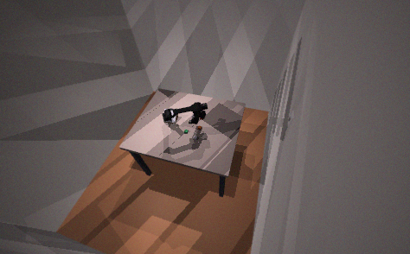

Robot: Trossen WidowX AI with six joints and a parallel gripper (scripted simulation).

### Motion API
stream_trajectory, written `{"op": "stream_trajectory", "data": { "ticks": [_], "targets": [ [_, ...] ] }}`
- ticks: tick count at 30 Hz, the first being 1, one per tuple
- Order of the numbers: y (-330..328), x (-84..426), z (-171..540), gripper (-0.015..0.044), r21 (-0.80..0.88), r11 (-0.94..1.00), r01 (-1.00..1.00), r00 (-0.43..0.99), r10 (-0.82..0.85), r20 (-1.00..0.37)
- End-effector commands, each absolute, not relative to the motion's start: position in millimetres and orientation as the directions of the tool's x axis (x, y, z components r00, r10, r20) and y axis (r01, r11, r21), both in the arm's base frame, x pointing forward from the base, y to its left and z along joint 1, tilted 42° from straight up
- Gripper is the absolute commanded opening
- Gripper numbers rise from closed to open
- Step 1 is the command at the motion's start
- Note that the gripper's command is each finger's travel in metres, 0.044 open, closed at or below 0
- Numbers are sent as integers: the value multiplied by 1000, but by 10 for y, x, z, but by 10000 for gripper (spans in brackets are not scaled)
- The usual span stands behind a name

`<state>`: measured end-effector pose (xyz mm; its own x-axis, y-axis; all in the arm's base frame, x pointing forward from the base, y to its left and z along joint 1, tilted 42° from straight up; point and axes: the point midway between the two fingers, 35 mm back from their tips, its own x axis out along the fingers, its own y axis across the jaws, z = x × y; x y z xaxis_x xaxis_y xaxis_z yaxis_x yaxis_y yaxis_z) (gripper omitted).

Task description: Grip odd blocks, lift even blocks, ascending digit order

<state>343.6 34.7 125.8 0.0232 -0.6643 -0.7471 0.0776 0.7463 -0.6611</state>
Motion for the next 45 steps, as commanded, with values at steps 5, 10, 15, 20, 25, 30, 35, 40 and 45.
{"op": "stream_trajectory", "data": {
  "ticks": [5, 10, 15, 20, 25, 30, 35, 40, 45],
  "targets": [
    [-157, 3507, 757, 304, -665, 743, 78, 27, -669, -743],
    [-218, 3498, 696, 400, -666, 742, 79, 27, -670, -742],
    [-245, 3502, 665, 400, -666, 742, 79, 27, -669, -742],
    [-300, 3506, 603, 400, -666, 742, 79, 27, -670, -742],
    [-356, 3509, 542, 400, -666, 742, 79, 28, -670, -742],
    [-411, 3509, 483, 400, -667, 741, 79, 28, -670, -742],
    [-460, 3508, 431, 400, -667, 741, 79, 28, -671, -741],
    [-462, 3508, 429, 295, -667, 741, 79, 28, -671, -741],
    [-462, 3508, 429, 164, -667, 741, 79, 28, -671, -741]
  ]
}}
